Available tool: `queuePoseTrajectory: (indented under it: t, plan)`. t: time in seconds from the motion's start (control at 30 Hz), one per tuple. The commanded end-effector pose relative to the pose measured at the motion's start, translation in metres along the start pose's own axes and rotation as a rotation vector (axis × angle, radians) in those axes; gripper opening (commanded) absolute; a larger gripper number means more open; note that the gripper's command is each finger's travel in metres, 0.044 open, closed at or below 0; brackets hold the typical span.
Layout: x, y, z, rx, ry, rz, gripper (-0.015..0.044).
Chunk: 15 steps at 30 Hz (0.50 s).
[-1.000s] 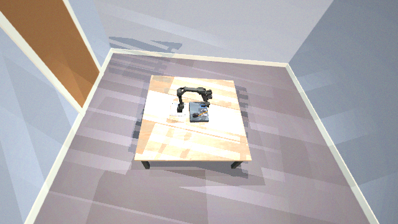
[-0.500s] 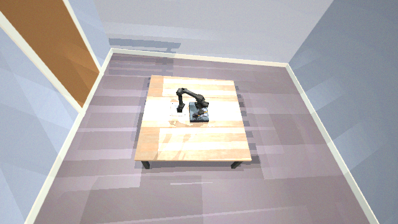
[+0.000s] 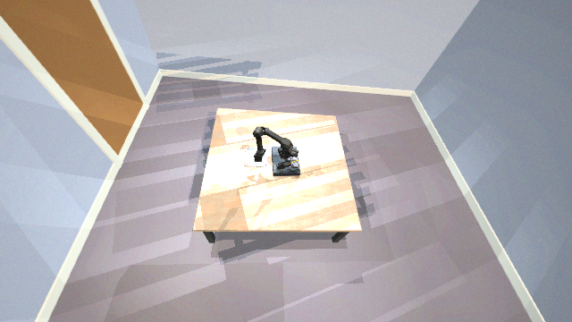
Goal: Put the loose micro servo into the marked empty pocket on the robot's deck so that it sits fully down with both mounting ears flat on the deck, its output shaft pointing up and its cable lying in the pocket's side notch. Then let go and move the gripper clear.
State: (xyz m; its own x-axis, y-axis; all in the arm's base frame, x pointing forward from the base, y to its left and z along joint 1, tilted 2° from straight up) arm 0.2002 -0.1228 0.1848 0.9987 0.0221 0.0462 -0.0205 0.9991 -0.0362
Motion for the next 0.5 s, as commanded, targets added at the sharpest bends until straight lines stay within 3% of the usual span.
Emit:
queuePoseTrajectory:
  t: [0.0,0.47]
  plan:
    - [0.001,0.0,-0.006,0.004,-0.003,0.003,0.044]
    - [0.001,0.0,-0.025,0.004,-0.003,0.003,0.044]
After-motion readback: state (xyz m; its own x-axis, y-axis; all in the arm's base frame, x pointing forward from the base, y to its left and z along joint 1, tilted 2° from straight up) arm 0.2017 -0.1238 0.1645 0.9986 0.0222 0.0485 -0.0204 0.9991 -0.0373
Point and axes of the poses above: the point midway between the two fingers, 35 mm back from their tips, its own z axis back along the fingers, its own y axis across the jaws, x = y × z, the point moved 3 cm from there along z, back along the fingers, and after that the axes turned 9 degrees about -z, right-handed, at the moved point
